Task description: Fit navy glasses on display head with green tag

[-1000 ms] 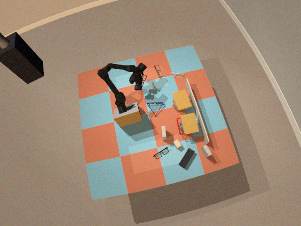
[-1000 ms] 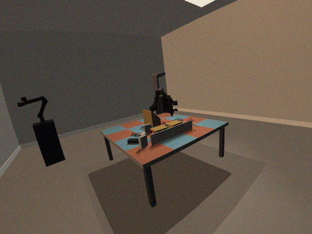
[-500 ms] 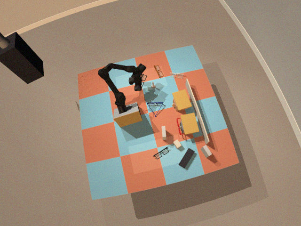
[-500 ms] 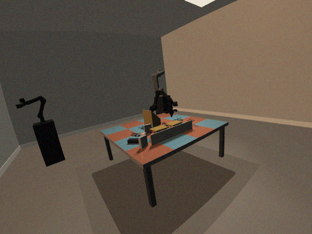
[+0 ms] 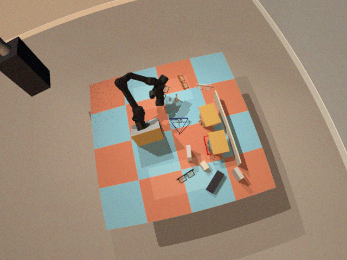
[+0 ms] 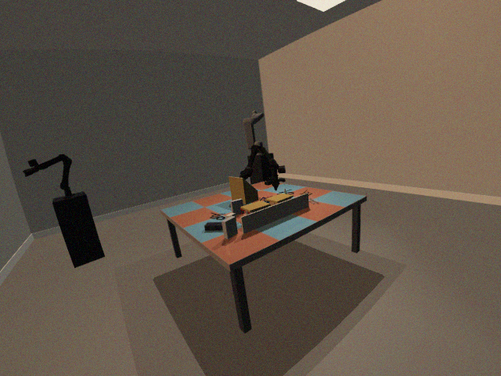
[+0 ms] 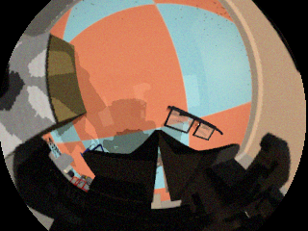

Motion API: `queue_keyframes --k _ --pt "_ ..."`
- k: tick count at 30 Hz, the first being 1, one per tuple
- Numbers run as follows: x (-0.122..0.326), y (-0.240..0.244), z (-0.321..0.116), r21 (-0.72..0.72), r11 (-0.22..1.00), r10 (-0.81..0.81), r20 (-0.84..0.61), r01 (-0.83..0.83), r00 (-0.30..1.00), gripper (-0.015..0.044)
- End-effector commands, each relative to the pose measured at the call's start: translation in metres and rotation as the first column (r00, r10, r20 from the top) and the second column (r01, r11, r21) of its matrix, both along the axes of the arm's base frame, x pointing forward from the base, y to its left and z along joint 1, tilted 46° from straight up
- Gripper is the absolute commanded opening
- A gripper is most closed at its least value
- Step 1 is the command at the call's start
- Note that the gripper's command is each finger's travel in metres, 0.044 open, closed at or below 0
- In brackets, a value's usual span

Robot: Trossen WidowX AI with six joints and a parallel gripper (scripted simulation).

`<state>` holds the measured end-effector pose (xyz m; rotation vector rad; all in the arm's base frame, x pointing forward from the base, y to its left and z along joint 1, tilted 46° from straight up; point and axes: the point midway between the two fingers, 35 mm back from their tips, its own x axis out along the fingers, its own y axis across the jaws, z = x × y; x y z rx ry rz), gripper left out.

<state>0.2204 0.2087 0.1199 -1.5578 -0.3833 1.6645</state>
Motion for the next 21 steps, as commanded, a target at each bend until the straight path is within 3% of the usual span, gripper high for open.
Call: queue_keyframes --k 1,21 --pt "0.001 0.005 -0.007 -0.005 1.000 -0.004 -0.002 0.004 1.000 0.0000" --pt "0.001 0.023 -0.023 -0.001 1.000 -0.005 -0.003 0.005 1.000 0.0000"
